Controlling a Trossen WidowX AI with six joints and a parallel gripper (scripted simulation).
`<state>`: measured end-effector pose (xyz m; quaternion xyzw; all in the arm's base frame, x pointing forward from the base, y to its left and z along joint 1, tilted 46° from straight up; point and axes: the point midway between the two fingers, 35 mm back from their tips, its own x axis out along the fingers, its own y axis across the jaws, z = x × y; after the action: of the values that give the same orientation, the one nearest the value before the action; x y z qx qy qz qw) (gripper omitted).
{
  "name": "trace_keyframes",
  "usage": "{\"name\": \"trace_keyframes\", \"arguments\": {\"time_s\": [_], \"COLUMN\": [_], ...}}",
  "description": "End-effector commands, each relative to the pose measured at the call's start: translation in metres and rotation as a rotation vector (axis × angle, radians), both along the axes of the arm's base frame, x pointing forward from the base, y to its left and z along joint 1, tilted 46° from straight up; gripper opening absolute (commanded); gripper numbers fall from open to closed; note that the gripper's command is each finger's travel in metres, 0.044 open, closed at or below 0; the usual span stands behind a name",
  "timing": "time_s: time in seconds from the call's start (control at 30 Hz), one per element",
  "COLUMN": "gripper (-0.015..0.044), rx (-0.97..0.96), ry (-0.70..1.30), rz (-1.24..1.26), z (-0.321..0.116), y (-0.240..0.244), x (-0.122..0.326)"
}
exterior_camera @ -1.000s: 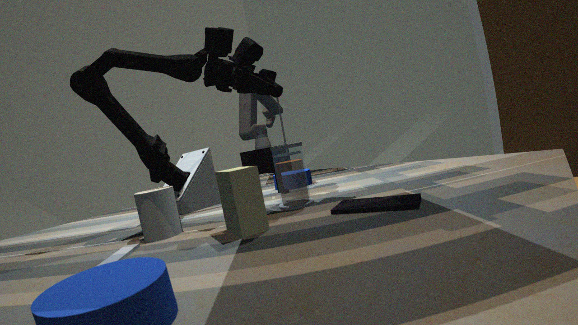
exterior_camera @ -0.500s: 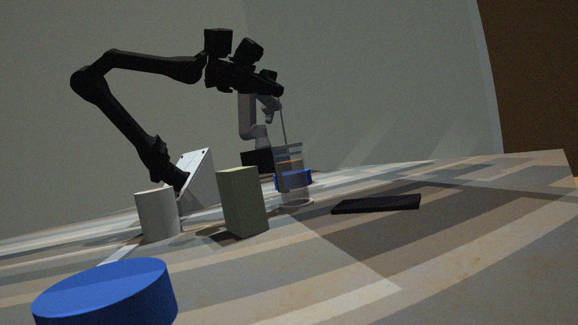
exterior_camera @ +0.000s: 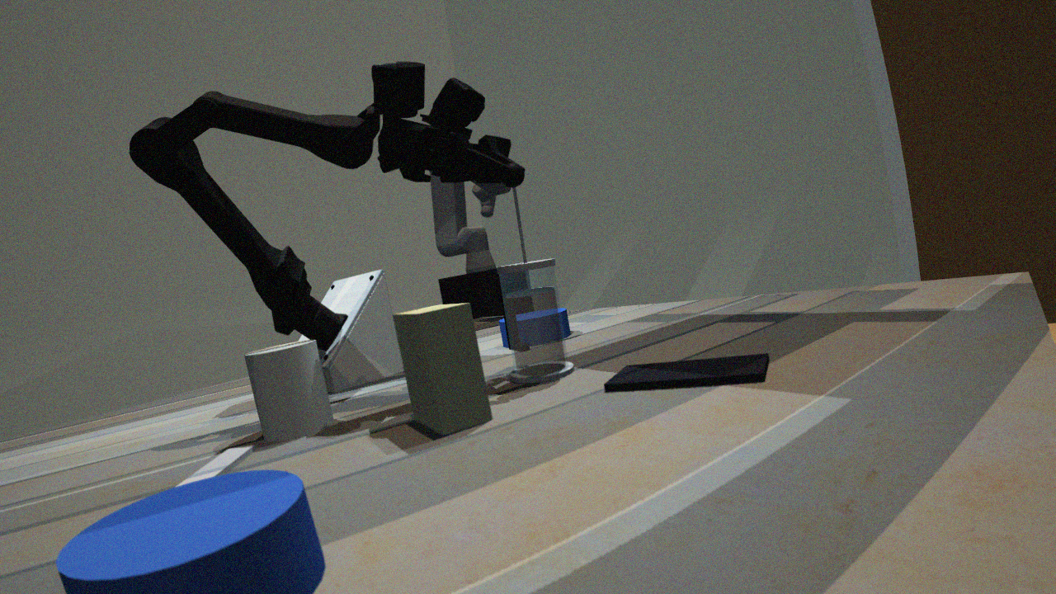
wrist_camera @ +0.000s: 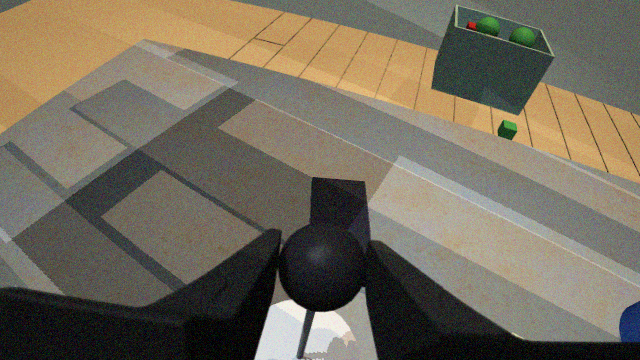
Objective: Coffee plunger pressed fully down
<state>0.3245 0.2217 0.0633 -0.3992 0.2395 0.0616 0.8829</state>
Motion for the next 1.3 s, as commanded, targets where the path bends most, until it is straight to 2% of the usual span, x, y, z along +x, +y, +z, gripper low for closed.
{"name": "trace_keyframes", "arguments": {"time_s": [0.0,1.27], "gripper": [0.0117,0.0117], "rx": [-0.030,-0.033], "ry": [0.032,0.026], "rz": [-0.015,-0.013], "z": [-0.020,-0.057], "y": [-0.016,-0.052], "x": [0.000,0.016]}}
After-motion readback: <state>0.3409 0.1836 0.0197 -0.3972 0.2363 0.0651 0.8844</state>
